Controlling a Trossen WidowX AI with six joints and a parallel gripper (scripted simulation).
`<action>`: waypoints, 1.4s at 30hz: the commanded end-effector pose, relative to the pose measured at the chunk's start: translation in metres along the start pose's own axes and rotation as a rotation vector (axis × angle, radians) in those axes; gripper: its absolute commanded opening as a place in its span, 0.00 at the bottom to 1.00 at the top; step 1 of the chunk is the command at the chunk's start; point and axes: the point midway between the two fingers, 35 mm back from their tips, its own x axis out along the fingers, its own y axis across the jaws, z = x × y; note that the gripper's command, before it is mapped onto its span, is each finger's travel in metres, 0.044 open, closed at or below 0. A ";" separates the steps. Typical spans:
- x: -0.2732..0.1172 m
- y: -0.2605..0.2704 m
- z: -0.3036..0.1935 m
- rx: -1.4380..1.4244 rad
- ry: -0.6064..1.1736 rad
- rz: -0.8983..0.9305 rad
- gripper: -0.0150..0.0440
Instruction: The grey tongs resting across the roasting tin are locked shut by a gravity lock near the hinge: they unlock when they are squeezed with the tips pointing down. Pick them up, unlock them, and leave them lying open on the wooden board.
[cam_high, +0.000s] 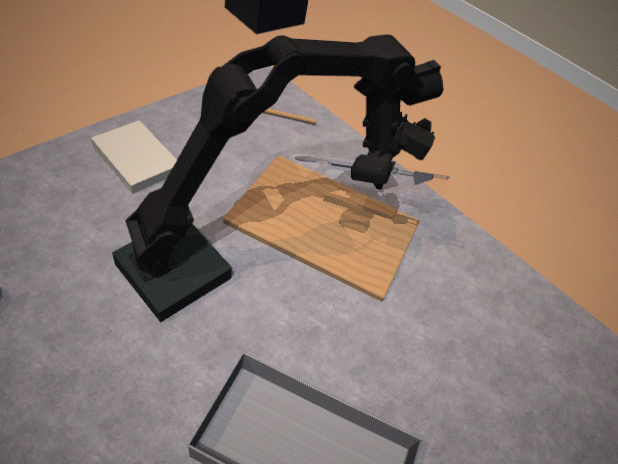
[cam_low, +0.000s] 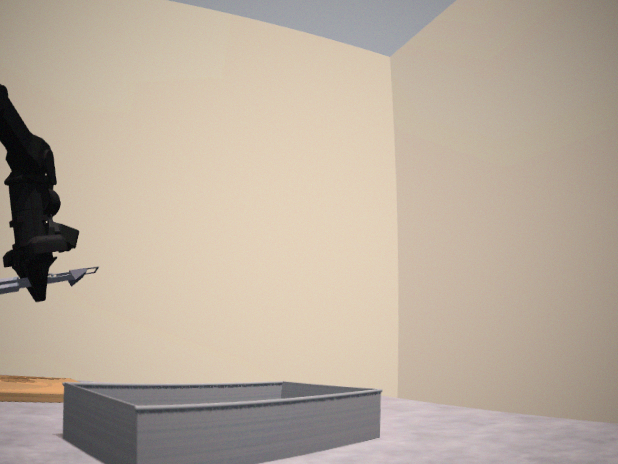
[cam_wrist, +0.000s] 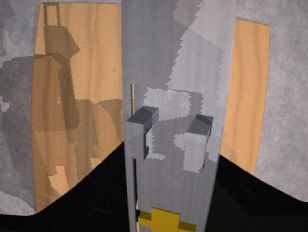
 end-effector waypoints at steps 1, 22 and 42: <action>-0.002 -0.001 0.000 0.021 0.058 0.011 0.00; -0.004 -0.009 -0.007 0.084 0.268 0.030 0.00; 0.027 -0.005 -0.012 0.084 0.267 0.030 0.00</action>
